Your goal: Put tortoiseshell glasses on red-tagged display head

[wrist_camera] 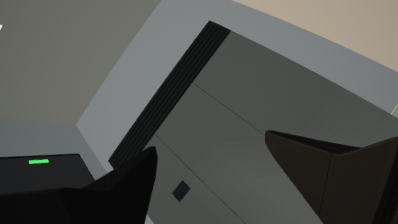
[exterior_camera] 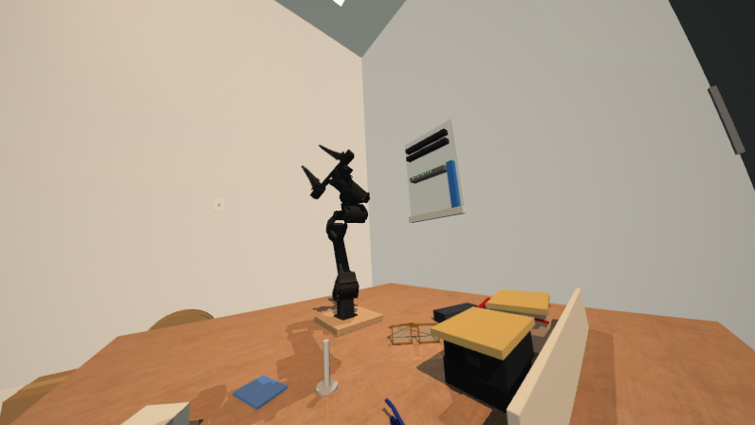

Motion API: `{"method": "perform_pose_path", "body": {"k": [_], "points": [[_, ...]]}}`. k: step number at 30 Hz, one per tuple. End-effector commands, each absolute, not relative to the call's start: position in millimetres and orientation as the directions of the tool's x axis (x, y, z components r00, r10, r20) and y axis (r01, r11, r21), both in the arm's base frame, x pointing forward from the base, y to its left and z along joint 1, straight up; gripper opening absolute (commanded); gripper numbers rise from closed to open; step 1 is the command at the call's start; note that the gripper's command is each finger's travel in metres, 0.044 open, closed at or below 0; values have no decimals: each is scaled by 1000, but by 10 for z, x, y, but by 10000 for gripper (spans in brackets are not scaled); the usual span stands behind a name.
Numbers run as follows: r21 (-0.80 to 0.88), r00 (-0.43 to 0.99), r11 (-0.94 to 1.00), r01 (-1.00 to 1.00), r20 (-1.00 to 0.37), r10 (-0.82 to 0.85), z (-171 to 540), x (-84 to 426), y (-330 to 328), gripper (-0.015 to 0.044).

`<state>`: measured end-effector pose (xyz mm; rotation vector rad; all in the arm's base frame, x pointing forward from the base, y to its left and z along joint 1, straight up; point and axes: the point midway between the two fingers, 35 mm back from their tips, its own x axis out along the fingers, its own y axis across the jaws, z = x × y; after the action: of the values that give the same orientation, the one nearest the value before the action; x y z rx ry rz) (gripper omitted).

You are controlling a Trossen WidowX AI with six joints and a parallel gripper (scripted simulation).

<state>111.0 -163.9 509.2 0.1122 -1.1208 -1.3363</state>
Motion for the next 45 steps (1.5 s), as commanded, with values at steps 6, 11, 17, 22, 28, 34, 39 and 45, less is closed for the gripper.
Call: {"method": "perform_pose_path", "body": {"k": [6,11,17,22,28,34,39,45], "points": [[640,-171,308,704,574,-801,5092,1110,-1639,440],[555,-93,318,768,589,-803,5098,1333,-1656,361],[156,252,398,904,559,-790,4908,2266,-1661,204],[-185,526,498,847,415,-742,4495,2992,-1572,200],[-508,765,624,593,115,-633,3741,3642,-1342,200],[-658,838,725,203,-266,-477,2829,3923,-997,200],[-621,744,769,-151,-584,-325,2076,3833,-660,200],[-389,452,766,-511,-880,-145,1357,3361,-253,200]]}}
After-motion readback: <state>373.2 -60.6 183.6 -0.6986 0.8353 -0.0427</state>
